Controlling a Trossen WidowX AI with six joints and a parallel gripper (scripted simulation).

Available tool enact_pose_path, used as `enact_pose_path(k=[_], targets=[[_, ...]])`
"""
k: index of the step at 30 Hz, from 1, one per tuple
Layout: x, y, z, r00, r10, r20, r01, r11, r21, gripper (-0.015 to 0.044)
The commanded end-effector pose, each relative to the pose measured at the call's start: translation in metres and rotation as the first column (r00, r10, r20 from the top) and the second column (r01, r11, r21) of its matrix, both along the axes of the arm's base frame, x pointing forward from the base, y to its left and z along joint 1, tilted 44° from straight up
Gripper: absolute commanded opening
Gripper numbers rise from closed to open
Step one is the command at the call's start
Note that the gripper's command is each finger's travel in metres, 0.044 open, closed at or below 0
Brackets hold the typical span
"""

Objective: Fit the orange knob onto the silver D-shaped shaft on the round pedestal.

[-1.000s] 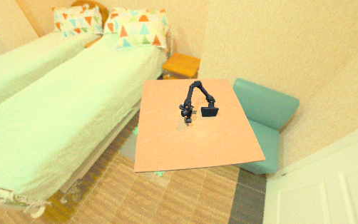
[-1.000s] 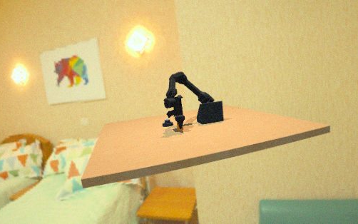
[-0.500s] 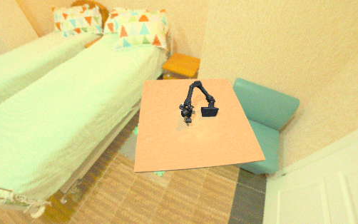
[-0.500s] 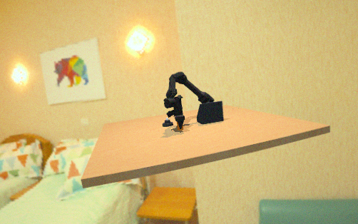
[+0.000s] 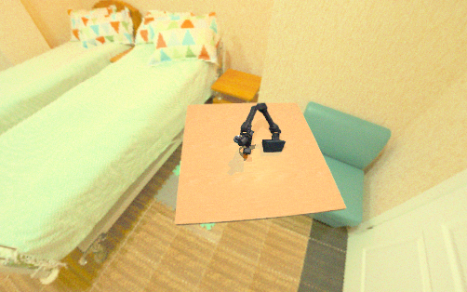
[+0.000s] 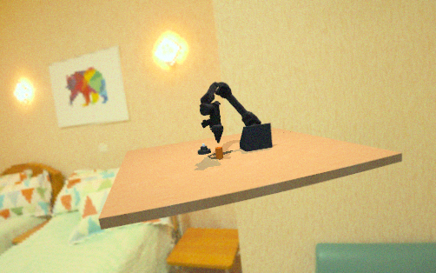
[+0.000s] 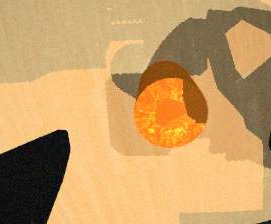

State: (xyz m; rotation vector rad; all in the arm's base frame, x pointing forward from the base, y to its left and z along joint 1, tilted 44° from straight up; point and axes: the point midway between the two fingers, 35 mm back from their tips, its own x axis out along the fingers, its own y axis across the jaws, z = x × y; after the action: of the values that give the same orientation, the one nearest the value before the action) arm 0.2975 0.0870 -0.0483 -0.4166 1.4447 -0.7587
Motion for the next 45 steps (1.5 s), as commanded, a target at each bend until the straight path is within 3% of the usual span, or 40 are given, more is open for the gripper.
enact_pose_path(k=[1,45], targets=[[-0.002,-0.003,-0.001,1.000,-0.014,-0.008,0.014,1.000,-0.002,0.0440],[-0.006,-0.054,-0.055,1.000,-0.014,-0.007,0.014,1.000,-0.004,0.0440]])
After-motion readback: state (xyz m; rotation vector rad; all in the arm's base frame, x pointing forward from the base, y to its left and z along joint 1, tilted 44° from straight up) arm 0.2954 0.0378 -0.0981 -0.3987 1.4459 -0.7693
